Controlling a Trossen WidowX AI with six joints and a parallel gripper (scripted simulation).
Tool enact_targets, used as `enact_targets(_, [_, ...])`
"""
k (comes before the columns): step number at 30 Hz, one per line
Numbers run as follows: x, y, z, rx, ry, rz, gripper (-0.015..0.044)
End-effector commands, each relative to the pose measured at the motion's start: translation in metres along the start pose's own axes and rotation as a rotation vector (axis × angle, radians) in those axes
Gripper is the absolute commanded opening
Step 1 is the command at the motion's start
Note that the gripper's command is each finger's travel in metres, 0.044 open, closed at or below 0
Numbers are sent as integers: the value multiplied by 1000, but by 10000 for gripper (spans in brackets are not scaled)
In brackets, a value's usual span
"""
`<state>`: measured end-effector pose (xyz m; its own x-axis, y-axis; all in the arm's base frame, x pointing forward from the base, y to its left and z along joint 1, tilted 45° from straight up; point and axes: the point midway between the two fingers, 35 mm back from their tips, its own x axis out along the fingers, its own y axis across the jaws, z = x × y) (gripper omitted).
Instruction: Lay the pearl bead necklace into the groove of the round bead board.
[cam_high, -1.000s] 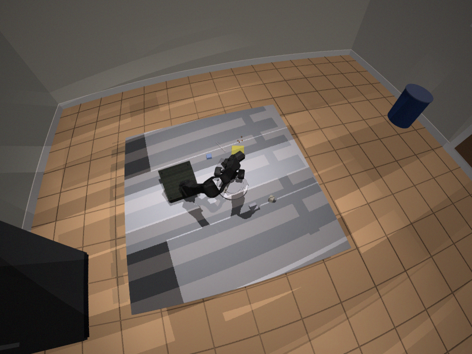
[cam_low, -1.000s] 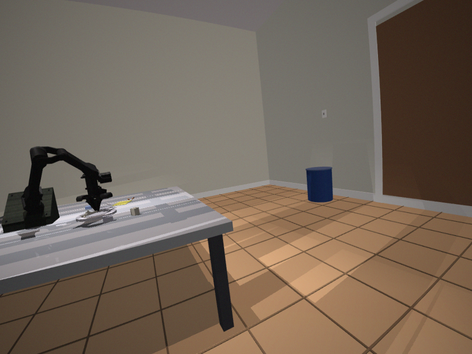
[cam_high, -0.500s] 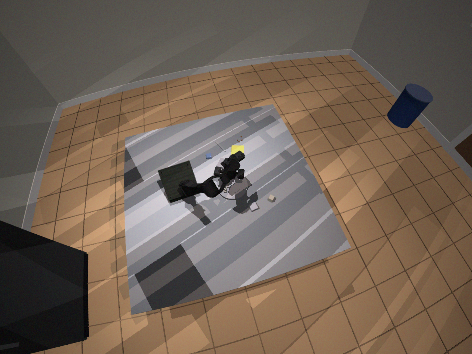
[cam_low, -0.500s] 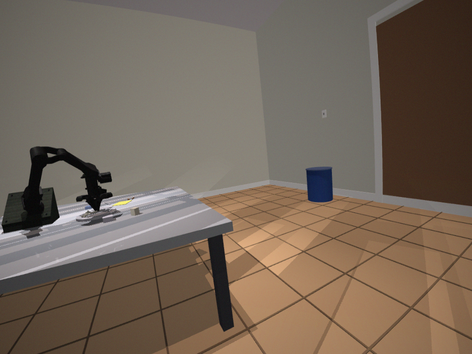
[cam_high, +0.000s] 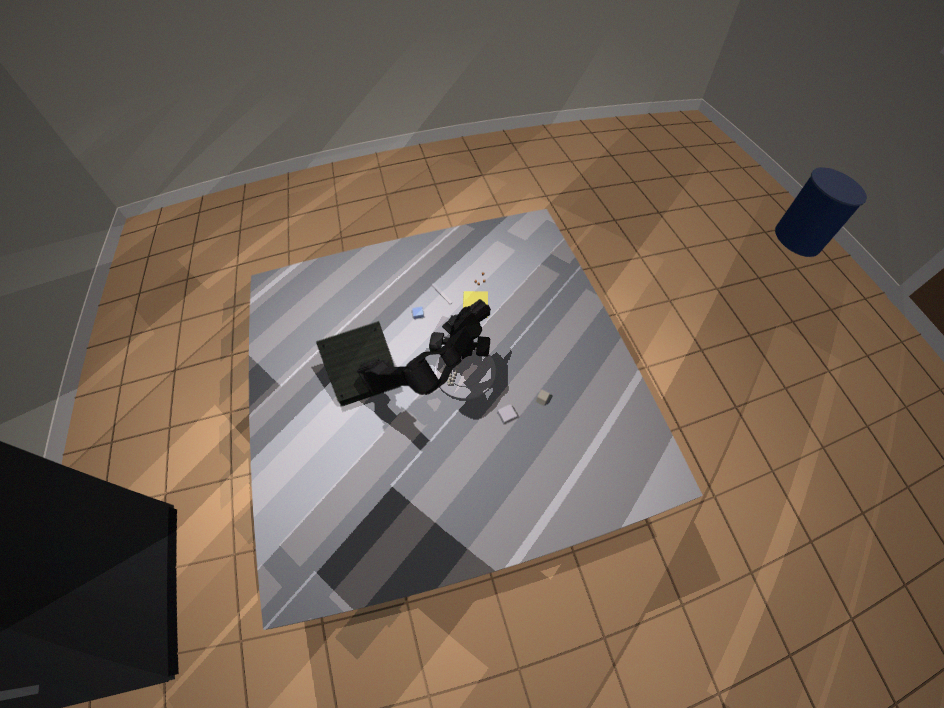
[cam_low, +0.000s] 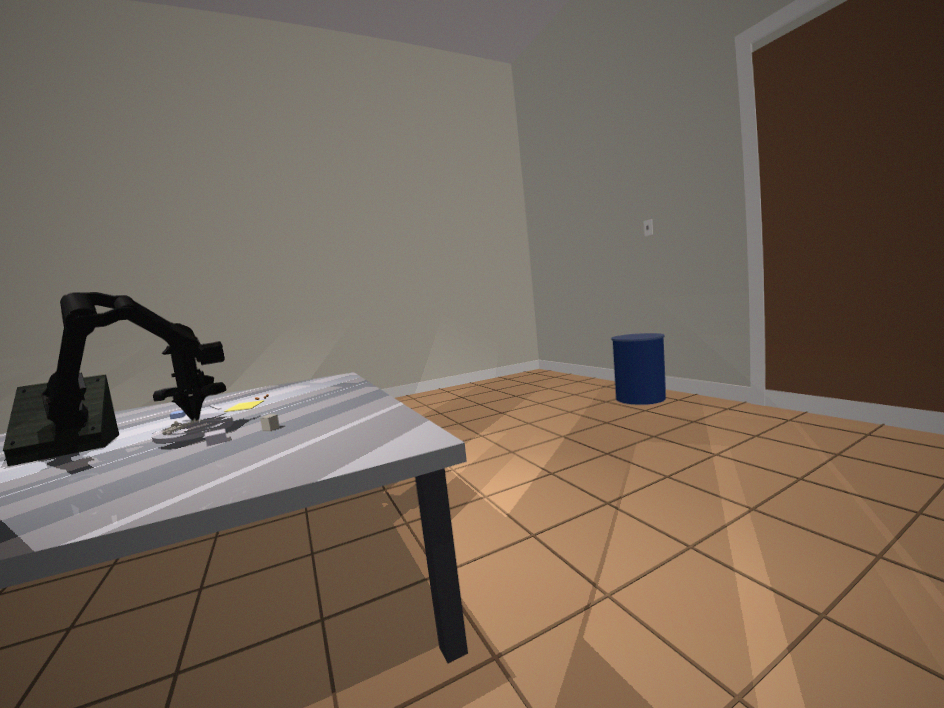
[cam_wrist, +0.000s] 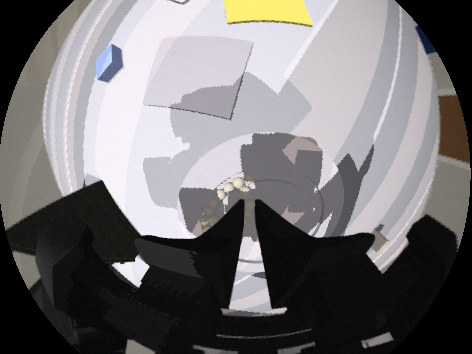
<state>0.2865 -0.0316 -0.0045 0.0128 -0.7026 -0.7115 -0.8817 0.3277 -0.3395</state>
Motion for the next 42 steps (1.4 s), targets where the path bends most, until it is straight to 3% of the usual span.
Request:
enact_targets(1, [-1,-7,8,4,0,-3,0])
enact_targets(20, [7,-23,24,5,0,-4,0])
enact_targets(36, [0,-23,24,6,-1,-3,420])
enact_targets(42, [-1,-23,23,5,0,-3,440])
